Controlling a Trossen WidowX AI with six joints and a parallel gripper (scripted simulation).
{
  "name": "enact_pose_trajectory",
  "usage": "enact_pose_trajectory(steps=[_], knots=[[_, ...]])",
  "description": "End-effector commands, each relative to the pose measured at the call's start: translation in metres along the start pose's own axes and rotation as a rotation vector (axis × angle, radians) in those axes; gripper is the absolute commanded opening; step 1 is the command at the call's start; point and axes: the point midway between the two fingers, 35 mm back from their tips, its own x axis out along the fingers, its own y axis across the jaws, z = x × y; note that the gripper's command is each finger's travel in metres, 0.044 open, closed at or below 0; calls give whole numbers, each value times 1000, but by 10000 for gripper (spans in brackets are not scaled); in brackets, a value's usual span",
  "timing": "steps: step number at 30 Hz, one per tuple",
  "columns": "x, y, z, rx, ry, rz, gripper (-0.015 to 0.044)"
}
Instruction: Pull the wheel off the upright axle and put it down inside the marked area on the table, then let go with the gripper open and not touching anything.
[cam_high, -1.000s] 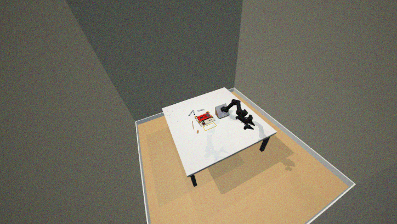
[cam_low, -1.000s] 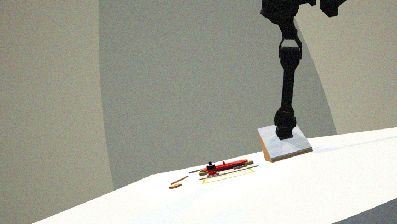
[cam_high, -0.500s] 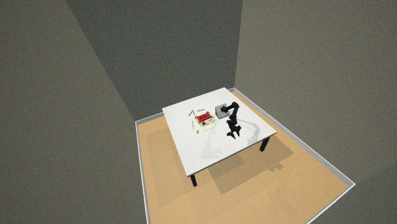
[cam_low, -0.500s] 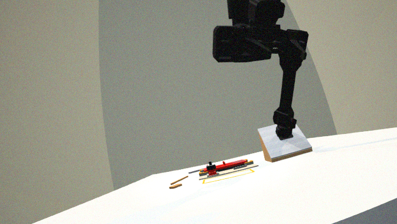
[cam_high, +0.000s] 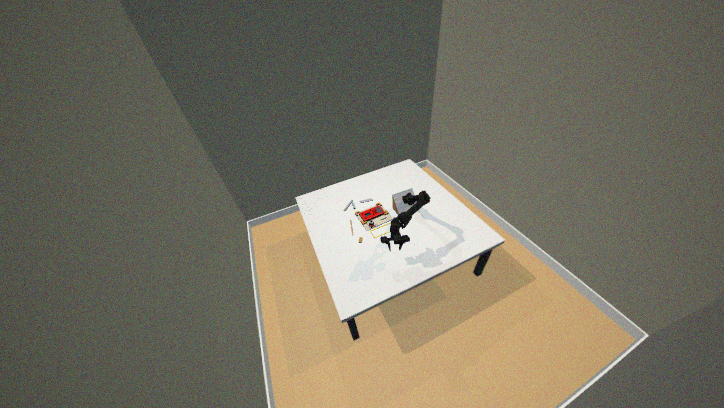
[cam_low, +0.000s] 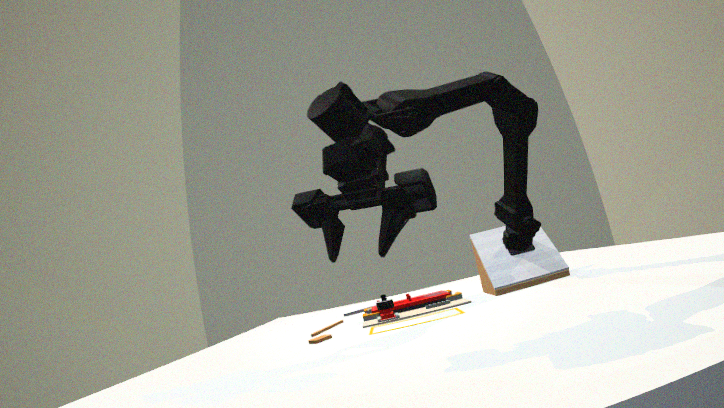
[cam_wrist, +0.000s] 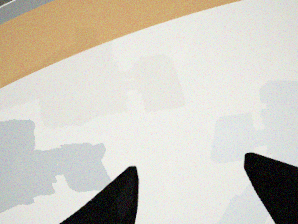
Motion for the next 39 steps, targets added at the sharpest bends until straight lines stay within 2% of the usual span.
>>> enact_pose_trajectory(steps=[1, 13, 25, 34, 39], knots=[[-6, -40, -43, 111, 86, -71, 300], [-61, -120, -197, 634, 337, -213, 300], [-137, -121, -329, 1180, 497, -239, 300], [-145, -117, -343, 1245, 515, -231, 300], [-128, -118, -352, 1245, 516, -232, 300]])
